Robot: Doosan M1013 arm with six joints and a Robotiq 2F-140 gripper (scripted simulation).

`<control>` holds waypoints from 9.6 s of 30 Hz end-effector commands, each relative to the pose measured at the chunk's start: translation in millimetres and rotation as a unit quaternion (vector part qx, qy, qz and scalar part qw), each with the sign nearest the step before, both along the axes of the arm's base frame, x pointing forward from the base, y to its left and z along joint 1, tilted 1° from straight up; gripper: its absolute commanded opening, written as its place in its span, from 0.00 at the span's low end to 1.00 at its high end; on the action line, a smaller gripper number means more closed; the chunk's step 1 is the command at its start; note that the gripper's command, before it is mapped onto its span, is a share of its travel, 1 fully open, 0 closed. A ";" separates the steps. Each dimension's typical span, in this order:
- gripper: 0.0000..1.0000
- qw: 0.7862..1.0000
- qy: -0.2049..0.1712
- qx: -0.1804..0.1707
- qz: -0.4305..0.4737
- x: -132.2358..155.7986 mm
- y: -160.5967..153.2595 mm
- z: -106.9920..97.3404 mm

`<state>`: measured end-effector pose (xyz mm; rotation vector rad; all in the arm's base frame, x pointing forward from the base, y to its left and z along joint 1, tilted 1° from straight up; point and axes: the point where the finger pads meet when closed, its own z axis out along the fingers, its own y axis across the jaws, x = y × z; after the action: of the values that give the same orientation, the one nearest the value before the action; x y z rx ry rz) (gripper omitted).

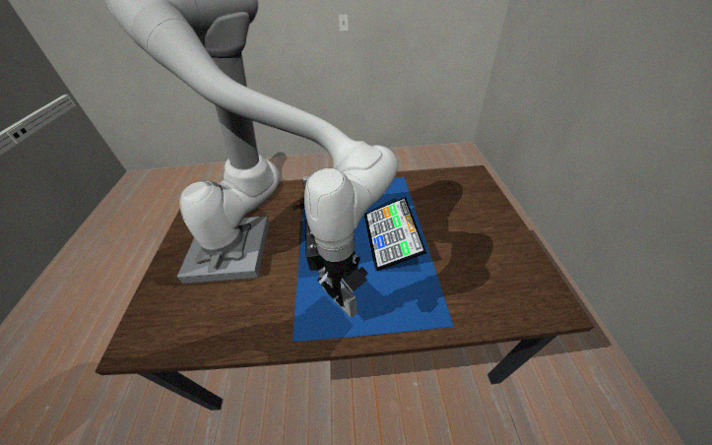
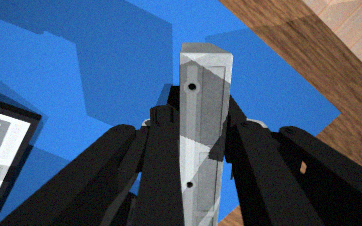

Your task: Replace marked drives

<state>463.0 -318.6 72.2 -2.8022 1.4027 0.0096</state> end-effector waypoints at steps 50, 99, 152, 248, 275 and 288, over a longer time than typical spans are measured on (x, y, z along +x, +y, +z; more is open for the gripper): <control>0.10 1.000 -0.001 0.000 0.000 0.5 -1.5 139.8; 0.10 0.999 -0.001 0.000 0.040 0.5 -1.8 169.0; 0.10 0.903 -0.005 0.000 0.429 0.6 -1.8 169.0; 0.10 0.582 -0.070 0.006 0.810 -0.5 -0.9 167.5; 0.10 0.569 -0.222 0.008 0.792 0.1 -1.1 168.0; 0.10 0.548 -0.347 0.011 0.761 0.3 -0.6 167.7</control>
<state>463.4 -320.0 240.5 -2.4253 -1.2714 -0.7777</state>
